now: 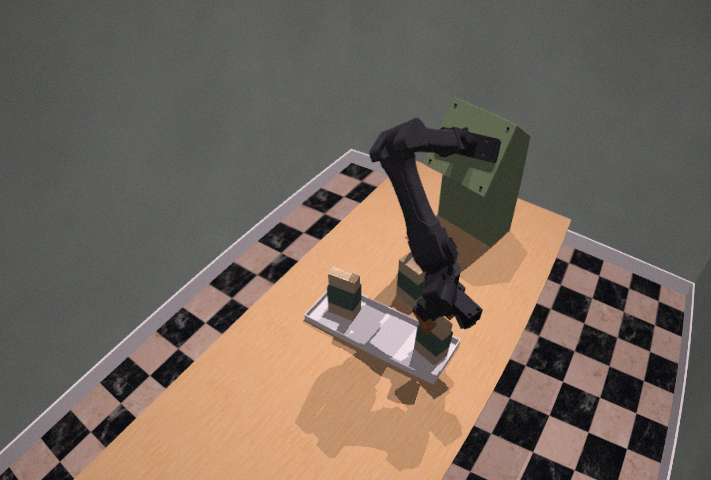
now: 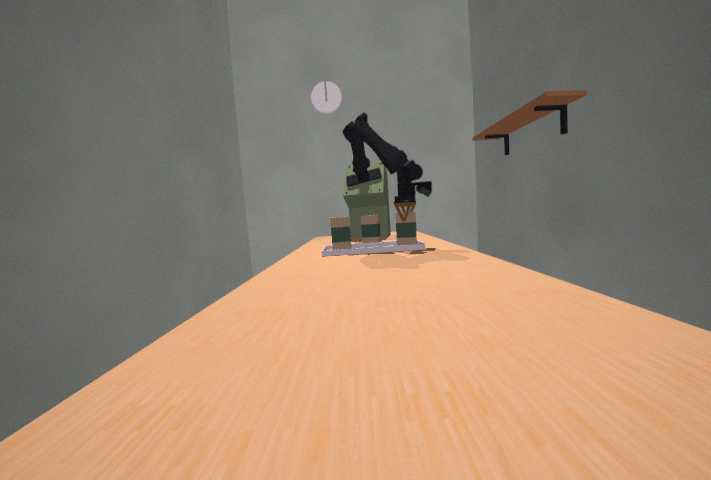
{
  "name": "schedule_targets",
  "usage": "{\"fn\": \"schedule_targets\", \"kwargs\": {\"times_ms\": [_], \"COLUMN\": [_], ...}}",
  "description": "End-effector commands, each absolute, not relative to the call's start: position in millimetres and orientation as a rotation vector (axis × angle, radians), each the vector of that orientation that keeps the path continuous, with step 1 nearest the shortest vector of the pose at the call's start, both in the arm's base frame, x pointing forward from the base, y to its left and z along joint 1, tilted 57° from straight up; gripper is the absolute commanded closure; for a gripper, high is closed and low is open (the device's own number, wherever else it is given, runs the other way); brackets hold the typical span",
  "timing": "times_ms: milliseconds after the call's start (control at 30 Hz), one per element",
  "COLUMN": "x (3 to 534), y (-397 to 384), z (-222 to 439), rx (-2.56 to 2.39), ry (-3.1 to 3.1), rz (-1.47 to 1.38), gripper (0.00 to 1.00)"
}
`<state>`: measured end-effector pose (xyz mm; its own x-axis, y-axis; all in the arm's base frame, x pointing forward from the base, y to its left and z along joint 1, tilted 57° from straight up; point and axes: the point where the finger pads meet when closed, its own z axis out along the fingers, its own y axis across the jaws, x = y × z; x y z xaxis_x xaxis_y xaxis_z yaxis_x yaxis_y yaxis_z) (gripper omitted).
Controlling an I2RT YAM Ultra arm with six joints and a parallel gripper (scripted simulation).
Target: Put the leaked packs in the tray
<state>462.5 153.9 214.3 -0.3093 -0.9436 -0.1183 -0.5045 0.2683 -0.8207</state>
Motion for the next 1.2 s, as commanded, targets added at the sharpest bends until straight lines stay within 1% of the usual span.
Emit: {"fn": "schedule_targets", "kwargs": {"times_ms": [0,1100,1167], "x": [465.1,465.1,458.8], "y": [166.3,166.3,165.2], "z": [237.6,237.6,242.1], "rx": [-1.277,-1.277,-1.277], "ry": [1.872,1.872,1.877], "rz": [-0.887,-0.887,-0.883], "gripper": [0.21,0.21,0.21]}}
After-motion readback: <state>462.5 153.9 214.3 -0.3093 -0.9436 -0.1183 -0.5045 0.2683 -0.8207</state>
